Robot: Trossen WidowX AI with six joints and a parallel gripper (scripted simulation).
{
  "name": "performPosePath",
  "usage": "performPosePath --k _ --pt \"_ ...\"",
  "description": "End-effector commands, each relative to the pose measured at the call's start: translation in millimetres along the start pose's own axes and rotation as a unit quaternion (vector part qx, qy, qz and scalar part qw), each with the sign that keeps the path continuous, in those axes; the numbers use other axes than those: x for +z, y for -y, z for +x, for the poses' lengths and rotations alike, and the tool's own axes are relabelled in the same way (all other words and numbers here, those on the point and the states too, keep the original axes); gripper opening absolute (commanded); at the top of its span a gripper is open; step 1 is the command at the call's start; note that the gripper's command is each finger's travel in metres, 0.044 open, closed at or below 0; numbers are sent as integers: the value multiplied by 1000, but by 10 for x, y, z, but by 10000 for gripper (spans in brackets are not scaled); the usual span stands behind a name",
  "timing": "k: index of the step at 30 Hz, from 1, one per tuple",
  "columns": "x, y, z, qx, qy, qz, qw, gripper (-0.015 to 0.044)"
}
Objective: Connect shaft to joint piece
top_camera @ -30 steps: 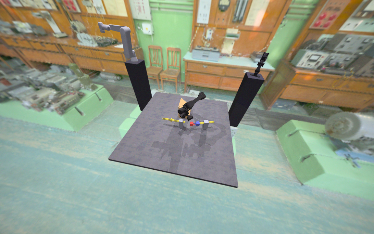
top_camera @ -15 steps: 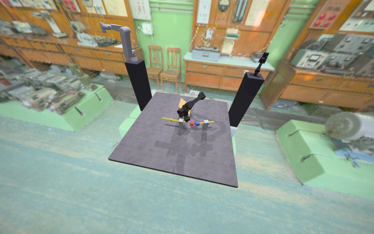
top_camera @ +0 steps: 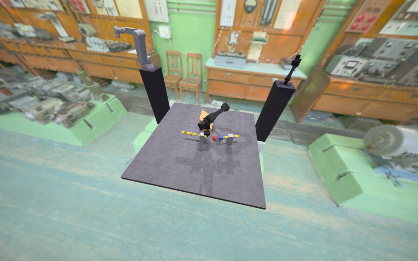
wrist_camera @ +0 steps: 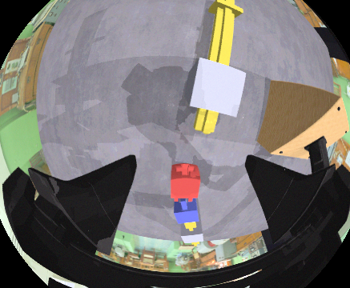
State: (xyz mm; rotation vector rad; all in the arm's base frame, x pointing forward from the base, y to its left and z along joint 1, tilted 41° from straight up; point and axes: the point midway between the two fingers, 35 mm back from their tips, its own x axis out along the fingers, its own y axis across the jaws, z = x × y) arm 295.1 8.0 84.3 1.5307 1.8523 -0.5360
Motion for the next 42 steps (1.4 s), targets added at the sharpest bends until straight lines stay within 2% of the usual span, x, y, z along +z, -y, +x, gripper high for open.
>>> performPosePath --k 1,16,21,34,42 --pt "7 -8 78 1 -3 8 1000 440" --pt "45 -4 788 2 -4 8 1000 440" --pt "13 -7 798 2 -4 8 1000 440" --pt "-625 -16 837 2 -6 8 1000 440" --pt "-657 -14 879 2 -6 8 1000 440"
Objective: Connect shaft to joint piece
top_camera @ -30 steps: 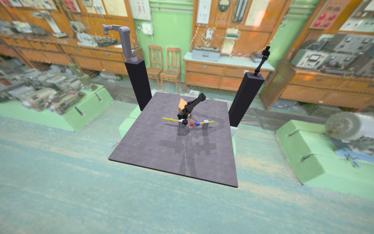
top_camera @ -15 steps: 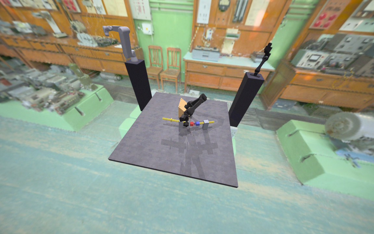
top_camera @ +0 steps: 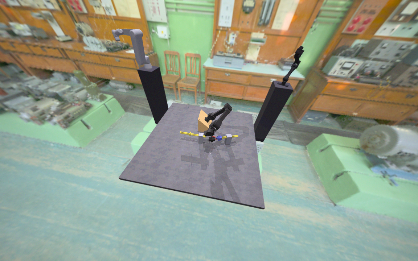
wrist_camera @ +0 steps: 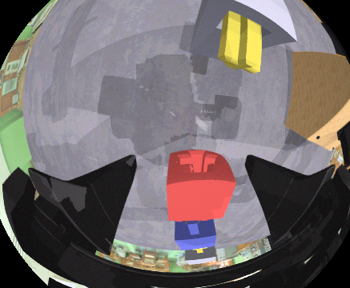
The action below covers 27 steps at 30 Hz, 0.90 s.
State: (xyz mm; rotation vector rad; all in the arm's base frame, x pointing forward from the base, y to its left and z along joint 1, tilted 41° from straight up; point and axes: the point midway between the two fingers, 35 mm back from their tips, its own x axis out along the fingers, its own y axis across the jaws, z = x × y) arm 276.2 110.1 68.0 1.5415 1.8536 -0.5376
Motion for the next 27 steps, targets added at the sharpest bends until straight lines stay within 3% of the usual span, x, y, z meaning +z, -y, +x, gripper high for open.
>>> performPosePath --k 1,18,27 --pt "-29 19 52 0 -3 4 1000 440" --pt "-35 19 296 0 -4 4 1000 440" --pt "-35 19 296 0 -4 4 1000 204"
